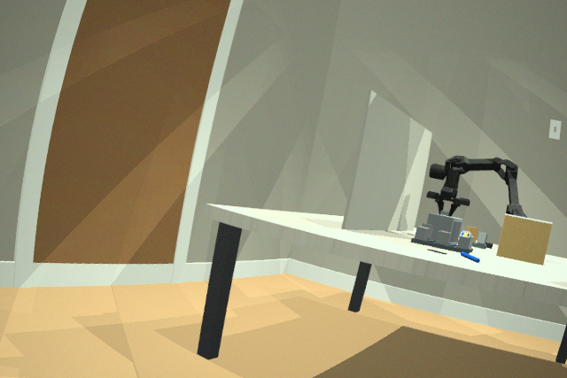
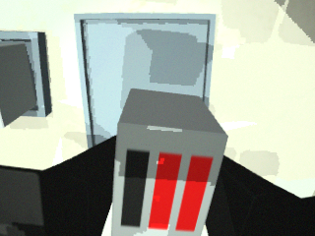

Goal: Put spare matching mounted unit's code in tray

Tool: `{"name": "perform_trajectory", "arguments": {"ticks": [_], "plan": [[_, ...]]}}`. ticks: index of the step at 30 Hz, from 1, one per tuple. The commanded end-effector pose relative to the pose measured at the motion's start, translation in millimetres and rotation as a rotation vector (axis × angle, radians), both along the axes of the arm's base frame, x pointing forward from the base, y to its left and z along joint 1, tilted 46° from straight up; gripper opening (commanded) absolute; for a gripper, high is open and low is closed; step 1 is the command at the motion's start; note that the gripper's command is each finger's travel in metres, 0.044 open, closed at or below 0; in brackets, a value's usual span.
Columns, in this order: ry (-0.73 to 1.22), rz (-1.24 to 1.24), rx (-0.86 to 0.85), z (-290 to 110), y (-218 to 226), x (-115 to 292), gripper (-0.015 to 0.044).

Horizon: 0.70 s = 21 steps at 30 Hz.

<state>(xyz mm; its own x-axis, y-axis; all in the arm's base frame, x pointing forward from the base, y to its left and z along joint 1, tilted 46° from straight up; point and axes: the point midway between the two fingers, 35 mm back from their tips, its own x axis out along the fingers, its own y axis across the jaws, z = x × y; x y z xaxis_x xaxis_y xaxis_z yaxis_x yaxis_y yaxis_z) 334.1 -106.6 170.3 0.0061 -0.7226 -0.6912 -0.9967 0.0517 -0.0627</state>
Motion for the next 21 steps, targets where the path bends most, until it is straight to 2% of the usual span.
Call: {"name": "perform_trajectory", "arguments": {"ticks": [1, 21], "plan": [[0.005, 0.005, 0.006, -3.7, -1.2, -0.5, 0.0], [0.007, 0.001, 0.008, -15.1, -13.8, -1.4, 0.0]]}}
